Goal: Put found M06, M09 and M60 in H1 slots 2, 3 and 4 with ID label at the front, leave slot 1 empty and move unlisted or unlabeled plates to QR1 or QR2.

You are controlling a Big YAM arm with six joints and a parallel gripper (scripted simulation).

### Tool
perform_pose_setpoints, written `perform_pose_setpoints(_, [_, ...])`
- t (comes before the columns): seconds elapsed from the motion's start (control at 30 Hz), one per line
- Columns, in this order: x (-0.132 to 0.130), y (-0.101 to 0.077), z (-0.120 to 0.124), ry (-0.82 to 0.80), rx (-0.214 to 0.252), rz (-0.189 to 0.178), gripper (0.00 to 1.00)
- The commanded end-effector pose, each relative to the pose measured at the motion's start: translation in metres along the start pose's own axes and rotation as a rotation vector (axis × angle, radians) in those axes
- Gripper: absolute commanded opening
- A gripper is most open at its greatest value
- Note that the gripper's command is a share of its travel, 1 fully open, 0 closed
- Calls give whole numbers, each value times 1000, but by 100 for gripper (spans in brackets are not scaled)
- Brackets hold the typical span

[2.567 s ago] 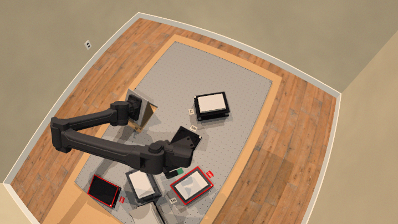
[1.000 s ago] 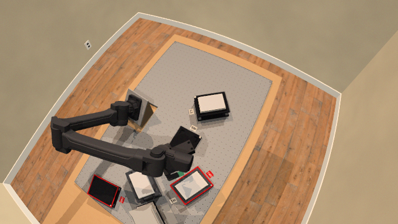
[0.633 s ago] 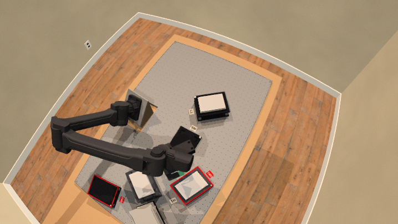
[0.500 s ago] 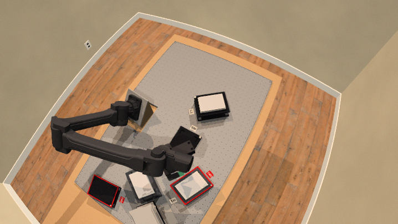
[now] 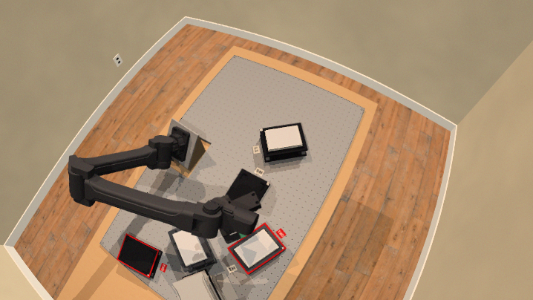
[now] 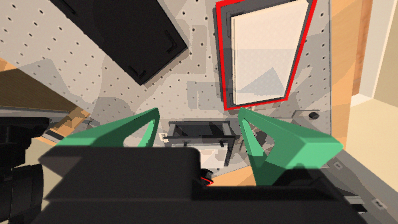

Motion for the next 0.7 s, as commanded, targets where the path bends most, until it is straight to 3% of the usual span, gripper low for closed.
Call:
perform_pose_setpoints(0.0, [-4, 10, -1, -5, 9, -8, 100])
perform_pose_setpoints(0.3, [-4, 24, -1, -5, 9, -8, 100])
perform_pose_setpoints(0.4, [-10, 10, -2, 10, -14, 10, 100])
perform_pose_setpoints(0.67, [-10, 10, -2, 10, -14, 10, 100])
Point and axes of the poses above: the point where the finger pads meet when closed, its own y axis out along the fingers, its own x axis across the jaws, z = x × y, the point moved 8 cm from there along -y, back along the fingers, and after that the axes turned 12 degrees about y, right-handed, at the moved point
